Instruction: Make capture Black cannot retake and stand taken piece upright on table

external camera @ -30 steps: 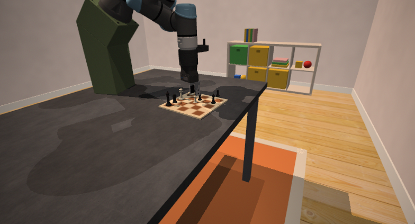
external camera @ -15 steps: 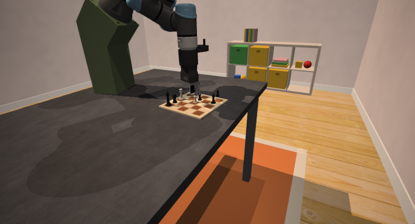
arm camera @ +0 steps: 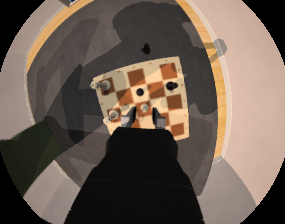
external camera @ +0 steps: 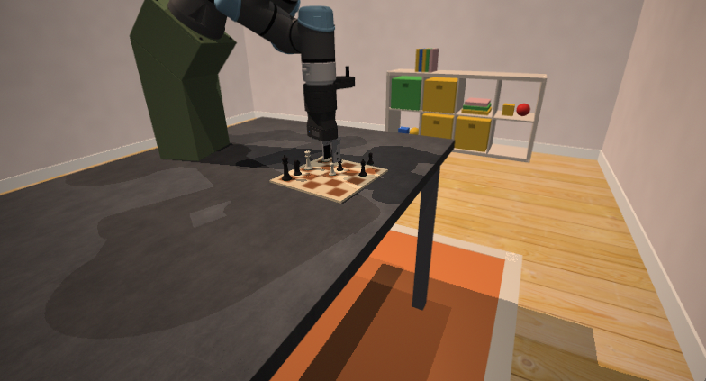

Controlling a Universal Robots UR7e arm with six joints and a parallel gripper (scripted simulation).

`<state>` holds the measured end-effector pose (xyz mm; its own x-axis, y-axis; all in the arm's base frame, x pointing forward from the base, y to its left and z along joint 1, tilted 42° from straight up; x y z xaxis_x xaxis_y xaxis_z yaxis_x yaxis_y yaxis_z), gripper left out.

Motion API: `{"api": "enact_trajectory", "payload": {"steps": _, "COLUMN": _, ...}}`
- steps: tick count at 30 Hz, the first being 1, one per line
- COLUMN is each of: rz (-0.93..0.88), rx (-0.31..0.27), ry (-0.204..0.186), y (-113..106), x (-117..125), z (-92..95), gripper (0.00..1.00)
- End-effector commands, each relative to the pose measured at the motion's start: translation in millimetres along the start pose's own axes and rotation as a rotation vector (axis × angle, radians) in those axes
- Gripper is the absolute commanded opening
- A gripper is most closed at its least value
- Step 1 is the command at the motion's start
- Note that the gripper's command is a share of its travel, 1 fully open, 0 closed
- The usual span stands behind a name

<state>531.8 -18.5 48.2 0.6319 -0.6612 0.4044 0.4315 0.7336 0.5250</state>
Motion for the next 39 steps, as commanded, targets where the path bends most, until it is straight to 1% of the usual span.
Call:
{"api": "enact_trajectory", "payload": {"steps": 1, "rz": 0.003, "rx": 0.001, "ry": -0.003, "y": 1, "x": 2, "z": -0.2, "gripper": 0.68}}
{"api": "enact_trajectory", "payload": {"steps": 8, "rz": 0.003, "rx": 0.001, "ry": -0.003, "y": 1, "x": 2, "z": -0.6, "gripper": 0.68}}
{"api": "enact_trajectory", "payload": {"steps": 16, "rz": 0.003, "rx": 0.001, "ry": -0.002, "y": 1, "x": 2, "z": -6.0, "gripper": 0.68}}
{"api": "enact_trajectory", "payload": {"steps": 30, "rz": 0.003, "rx": 0.001, "ry": -0.002, "y": 1, "x": 2, "z": -31.1, "gripper": 0.68}}
{"api": "enact_trajectory", "payload": {"steps": 39, "rz": 0.003, "rx": 0.001, "ry": -0.002, "y": 1, "x": 2, "z": -34.1, "gripper": 0.68}}
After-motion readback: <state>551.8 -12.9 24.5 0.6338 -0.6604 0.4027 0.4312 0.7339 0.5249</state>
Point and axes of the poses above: the point where the finger pads meet when closed, its own z axis back along the fingers, its own x axis across the jaws, y = z × x, the point moved 2 cm from there along z, back along the fingers, and after that the axes turned 15 degrees about -z, right-handed, at the moved point
